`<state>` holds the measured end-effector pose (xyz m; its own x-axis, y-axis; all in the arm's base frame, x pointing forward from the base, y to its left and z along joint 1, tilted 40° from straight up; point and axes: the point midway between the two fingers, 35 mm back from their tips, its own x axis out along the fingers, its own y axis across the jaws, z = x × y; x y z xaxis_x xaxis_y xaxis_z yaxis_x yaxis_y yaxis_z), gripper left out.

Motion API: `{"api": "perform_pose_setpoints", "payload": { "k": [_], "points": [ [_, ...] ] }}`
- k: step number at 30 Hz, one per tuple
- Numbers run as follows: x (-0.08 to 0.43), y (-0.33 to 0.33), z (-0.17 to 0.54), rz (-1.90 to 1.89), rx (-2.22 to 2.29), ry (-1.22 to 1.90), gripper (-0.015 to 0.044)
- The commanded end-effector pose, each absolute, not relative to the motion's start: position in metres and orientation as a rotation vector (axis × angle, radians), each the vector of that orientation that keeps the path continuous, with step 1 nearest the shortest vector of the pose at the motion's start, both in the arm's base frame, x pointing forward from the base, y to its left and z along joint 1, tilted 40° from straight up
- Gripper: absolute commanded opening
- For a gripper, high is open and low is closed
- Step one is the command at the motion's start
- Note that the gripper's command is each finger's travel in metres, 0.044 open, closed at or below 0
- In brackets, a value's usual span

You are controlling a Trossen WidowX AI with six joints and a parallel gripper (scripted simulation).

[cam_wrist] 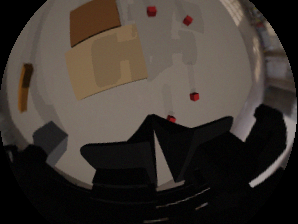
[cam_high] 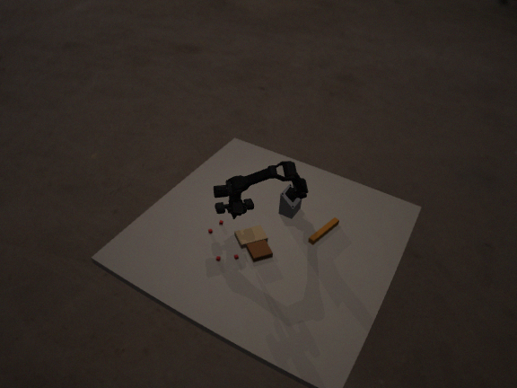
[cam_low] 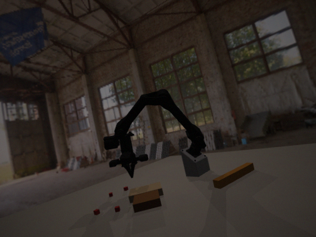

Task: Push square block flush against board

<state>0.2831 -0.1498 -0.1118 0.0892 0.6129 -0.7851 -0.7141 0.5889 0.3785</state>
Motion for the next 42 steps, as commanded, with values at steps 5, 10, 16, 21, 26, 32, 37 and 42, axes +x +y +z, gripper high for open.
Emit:
{"api": "perform_pose_setpoints", "payload": {
  "k": [5, 10, 16, 21, 26, 32, 37, 42],
  "points": [
    [0.281, -0.128, -0.098, 0.896, 0.05, 1.198, 0.0],
    [0.279, -0.112, -0.082, 0.792, 0.189, 1.275, 0.0],
    [0.274, -0.093, -0.064, 0.662, 0.356, 1.359, 0.0],
    [0.269, -0.076, -0.051, 0.548, 0.495, 1.422, 0.0],
    [0.261, -0.06, -0.039, 0.43, 0.634, 1.478, 0.0],
    [0.251, -0.04, -0.026, 0.283, 0.799, 1.538, 0.0],
    [0.24, -0.024, -0.017, 0.155, 0.935, 1.58, 0.0],
    [0.229, -0.009, -0.009, 0.028, 1.065, 1.615, 0.0]
  ]
}}
